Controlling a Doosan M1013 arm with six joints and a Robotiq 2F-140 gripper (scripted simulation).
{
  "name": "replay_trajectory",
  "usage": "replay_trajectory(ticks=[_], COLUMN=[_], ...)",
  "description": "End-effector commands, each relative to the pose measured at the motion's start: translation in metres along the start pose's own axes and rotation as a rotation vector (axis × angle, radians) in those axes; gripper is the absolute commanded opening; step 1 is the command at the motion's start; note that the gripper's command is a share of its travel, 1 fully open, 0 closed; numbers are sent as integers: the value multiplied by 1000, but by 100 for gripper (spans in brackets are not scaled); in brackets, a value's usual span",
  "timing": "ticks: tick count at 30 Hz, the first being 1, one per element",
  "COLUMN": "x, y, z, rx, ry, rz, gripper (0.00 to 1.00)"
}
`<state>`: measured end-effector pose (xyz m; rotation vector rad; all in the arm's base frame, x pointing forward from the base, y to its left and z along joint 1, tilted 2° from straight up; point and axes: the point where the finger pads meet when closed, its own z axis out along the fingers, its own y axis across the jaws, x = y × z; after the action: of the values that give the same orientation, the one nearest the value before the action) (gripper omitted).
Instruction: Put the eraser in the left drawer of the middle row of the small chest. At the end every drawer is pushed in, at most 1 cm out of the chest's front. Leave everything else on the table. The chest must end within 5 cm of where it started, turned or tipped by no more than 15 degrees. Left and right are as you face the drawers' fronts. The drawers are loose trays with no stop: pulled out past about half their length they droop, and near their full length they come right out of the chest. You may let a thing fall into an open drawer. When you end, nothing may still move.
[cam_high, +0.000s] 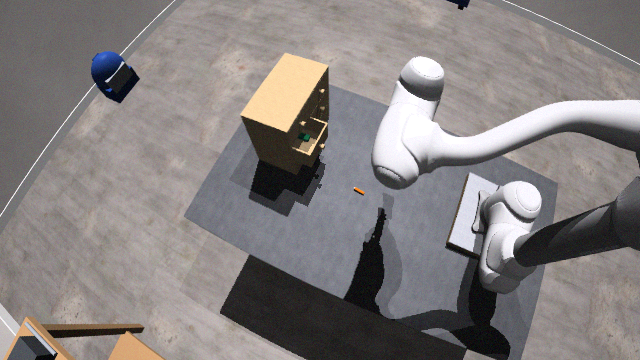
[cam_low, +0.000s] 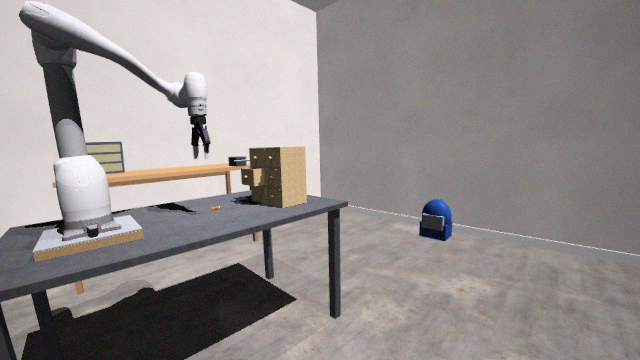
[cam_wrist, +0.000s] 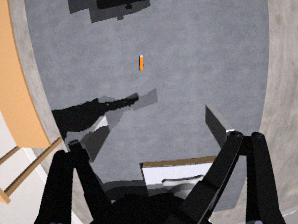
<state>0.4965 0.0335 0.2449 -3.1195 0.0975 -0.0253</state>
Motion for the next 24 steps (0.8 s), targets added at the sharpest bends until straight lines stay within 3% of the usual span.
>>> replay_trajectory(ticks=[1, 19, 24], x=[1, 18, 27], y=[0, 0, 0], z=[2, 19, 28], rx=[0, 0, 0], ry=[18, 226, 330], rz=[0, 0, 0], gripper=[100, 100, 100])
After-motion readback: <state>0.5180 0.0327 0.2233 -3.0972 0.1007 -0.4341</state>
